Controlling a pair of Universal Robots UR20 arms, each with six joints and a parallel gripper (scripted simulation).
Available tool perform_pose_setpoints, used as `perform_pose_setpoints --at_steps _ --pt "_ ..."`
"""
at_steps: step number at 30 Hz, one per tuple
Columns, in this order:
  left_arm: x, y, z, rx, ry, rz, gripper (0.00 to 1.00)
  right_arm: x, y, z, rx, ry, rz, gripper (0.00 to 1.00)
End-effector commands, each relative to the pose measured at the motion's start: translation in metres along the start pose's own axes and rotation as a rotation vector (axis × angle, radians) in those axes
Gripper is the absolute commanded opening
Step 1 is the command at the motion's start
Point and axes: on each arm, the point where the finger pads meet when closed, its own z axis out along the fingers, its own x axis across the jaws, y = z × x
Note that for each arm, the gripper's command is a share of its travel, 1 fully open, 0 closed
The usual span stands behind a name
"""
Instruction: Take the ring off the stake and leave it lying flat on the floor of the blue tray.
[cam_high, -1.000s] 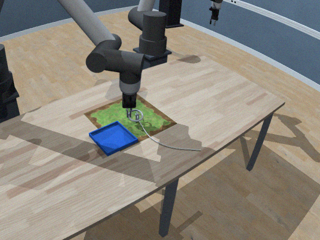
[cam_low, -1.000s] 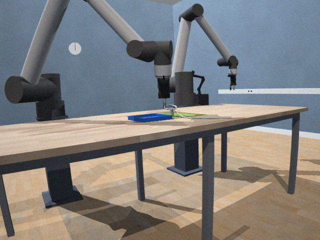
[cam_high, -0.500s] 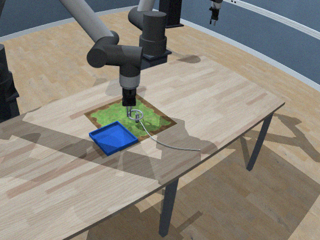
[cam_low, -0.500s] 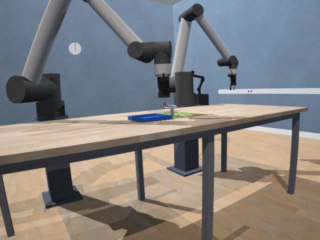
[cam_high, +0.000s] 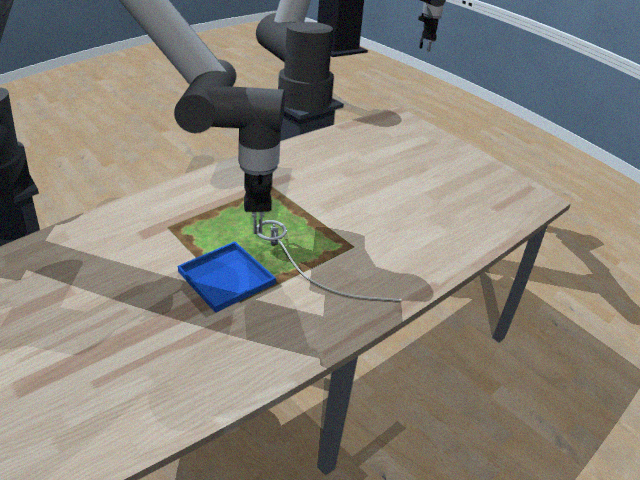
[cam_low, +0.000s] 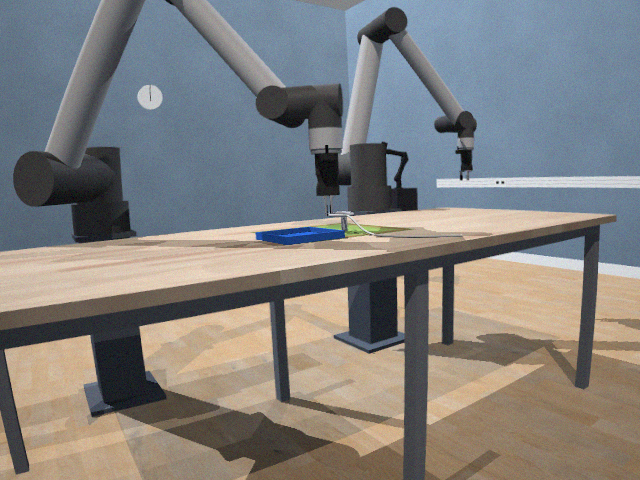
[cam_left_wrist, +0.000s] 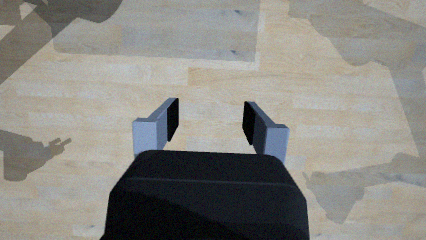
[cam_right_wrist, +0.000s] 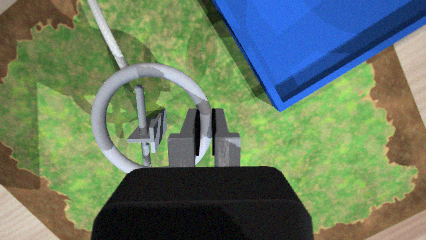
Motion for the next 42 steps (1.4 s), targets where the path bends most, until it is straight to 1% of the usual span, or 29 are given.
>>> perform_pose_setpoints --at_steps 1,3,5,14,22,30,34,39,41,42 --pt "0.0 0.0 -0.001 -0.001 0.0 0.0 1.0 0.0 0.0 0.0 0.029 -0.001 0.0 0.0" --pt "0.0 0.0 -0.001 -0.001 0.0 0.0 1.0 0.0 0.0 0.0 0.041 -0.001 0.0 0.0" --pt "0.0 0.0 -0.001 -0.001 0.0 0.0 1.0 0.0 0.0 -0.006 0.041 -0.001 0.0 0.0" --pt "0.0 0.0 -0.001 -0.001 0.0 0.0 1.0 0.0 0.0 -0.009 0.04 -0.001 0.0 0.0" --pt "0.0 0.0 -0.001 -0.001 0.0 0.0 1.0 -0.001 0.001 -0.019 0.034 -0.001 0.0 0.0" --pt "0.0 0.0 -0.001 -0.001 0.0 0.0 1.0 0.0 0.0 -0.02 0.034 -0.001 0.0 0.0" --pt "0.0 0.0 -0.001 -0.001 0.0 0.0 1.0 0.008 -0.007 -0.02 0.034 -0.001 0.0 0.0" --pt "0.0 0.0 -0.001 -0.001 0.0 0.0 1.0 0.031 -0.031 -0.018 0.034 -0.001 0.0 0.0" --pt "0.0 0.0 -0.001 -0.001 0.0 0.0 1.0 0.031 -0.031 -0.018 0.034 -0.001 0.0 0.0" --pt "0.0 0.0 -0.001 -0.001 0.0 0.0 1.0 0.037 -0.037 -0.017 0.034 -0.001 0.0 0.0"
